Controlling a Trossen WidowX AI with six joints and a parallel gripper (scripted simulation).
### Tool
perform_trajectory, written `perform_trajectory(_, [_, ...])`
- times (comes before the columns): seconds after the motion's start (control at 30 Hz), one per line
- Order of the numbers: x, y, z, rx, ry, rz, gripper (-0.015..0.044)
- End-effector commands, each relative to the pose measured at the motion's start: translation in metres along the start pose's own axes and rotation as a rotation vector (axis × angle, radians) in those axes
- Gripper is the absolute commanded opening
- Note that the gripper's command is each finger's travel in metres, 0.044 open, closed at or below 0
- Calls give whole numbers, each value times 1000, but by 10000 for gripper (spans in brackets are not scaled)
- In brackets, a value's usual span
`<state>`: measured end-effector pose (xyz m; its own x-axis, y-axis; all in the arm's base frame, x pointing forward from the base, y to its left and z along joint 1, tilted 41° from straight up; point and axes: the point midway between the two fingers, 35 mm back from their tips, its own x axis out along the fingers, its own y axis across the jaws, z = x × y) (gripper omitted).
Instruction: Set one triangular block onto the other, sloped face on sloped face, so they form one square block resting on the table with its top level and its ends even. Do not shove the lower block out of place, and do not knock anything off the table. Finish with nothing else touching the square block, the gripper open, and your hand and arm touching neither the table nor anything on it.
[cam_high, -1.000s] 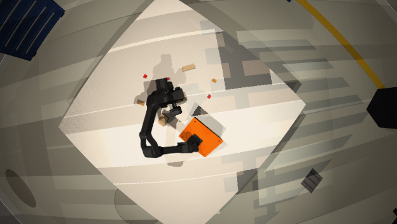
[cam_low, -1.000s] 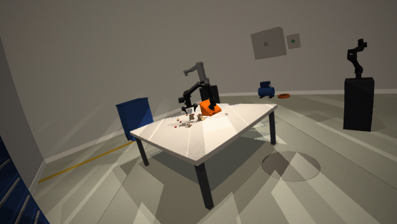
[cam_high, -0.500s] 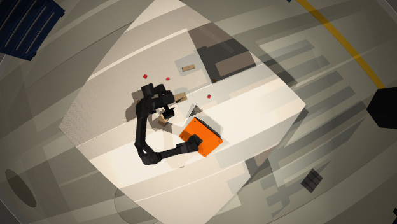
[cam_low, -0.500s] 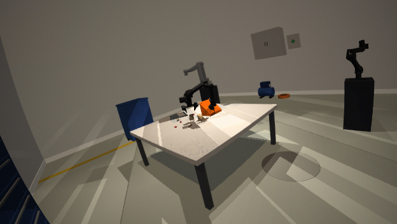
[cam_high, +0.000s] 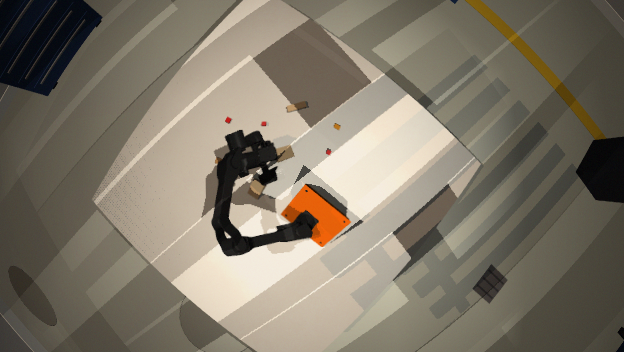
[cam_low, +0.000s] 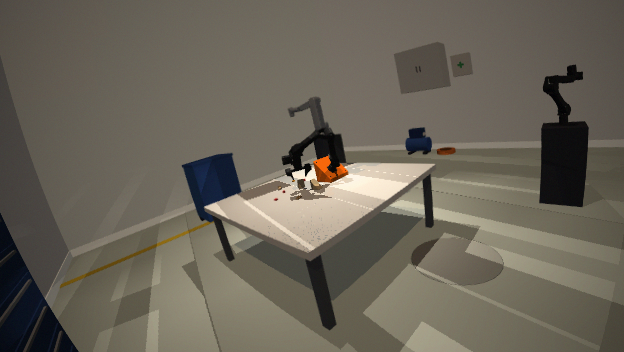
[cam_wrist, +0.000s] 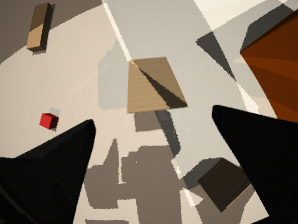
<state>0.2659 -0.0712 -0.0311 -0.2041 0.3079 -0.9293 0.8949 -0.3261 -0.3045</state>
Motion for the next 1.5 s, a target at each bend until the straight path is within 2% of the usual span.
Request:
perform_trajectory(0.0, [7, 0, 0, 6, -1, -1, 440])
perform_trajectory(1.43, [74, -4, 0, 6, 0, -2, 440])
perform_trajectory(1.47, [74, -4, 0, 6, 0, -2, 414])
